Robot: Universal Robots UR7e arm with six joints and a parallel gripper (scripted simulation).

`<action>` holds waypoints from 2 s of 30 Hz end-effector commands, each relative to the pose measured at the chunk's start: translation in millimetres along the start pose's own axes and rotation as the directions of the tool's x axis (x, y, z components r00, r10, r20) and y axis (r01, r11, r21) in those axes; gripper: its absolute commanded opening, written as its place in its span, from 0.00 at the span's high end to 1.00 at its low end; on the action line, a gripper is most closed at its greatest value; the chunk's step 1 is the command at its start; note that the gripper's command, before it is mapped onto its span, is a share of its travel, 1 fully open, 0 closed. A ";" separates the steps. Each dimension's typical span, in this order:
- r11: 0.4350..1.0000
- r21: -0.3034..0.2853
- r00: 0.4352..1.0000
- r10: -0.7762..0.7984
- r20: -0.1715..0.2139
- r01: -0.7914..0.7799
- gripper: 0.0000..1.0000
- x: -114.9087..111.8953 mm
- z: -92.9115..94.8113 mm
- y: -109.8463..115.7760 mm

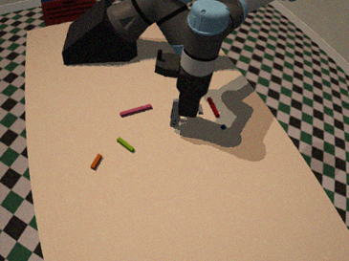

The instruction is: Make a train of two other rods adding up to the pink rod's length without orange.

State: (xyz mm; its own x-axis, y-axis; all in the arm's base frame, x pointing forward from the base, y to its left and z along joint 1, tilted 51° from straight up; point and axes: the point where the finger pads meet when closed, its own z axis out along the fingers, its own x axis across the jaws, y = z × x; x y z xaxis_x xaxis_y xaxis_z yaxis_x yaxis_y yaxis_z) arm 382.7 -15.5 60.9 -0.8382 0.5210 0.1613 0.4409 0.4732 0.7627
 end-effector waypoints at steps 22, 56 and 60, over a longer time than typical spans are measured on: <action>1.000 -0.001 1.000 0.002 0.000 -0.002 0.48 0.0 0.3 -0.2; 1.000 0.002 1.000 -0.001 0.004 0.001 0.30 -1.6 -43.4 0.0; 1.000 0.002 1.000 -0.001 0.004 0.001 0.30 -1.4 -65.6 0.0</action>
State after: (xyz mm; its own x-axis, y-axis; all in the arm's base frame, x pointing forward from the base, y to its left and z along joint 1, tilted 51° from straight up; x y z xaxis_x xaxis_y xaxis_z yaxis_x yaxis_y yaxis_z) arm 371.6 -44.4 84.7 -0.8357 0.5256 0.1593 0.4426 0.4727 0.7620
